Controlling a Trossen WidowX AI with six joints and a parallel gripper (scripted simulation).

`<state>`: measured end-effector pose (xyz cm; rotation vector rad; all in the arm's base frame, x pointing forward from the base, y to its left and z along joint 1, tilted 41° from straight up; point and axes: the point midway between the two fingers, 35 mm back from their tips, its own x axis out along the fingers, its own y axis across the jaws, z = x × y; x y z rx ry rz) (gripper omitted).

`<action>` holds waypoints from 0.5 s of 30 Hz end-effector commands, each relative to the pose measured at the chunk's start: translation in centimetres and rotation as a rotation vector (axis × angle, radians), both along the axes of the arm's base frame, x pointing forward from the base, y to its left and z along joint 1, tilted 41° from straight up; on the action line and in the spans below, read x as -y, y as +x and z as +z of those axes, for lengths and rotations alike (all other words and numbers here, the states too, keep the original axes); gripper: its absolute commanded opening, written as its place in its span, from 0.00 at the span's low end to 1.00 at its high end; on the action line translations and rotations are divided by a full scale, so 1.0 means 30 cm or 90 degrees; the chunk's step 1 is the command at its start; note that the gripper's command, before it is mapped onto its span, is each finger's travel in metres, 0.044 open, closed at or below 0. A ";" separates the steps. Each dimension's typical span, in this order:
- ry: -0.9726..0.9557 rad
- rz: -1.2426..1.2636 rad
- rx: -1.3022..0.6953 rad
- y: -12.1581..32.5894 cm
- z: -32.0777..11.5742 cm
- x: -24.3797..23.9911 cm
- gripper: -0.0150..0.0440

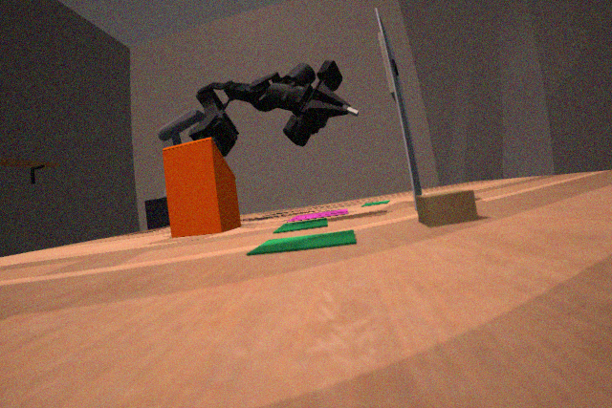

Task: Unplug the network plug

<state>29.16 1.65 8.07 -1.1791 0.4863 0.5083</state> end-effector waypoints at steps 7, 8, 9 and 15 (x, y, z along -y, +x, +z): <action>-0.006 0.201 -0.055 -0.058 -0.116 -0.084 0.25; -0.004 0.219 -0.058 -0.065 -0.124 -0.092 0.25; -0.002 0.238 -0.060 -0.072 -0.132 -0.100 0.25; 0.016 0.344 -0.063 -0.116 -0.172 -0.145 0.25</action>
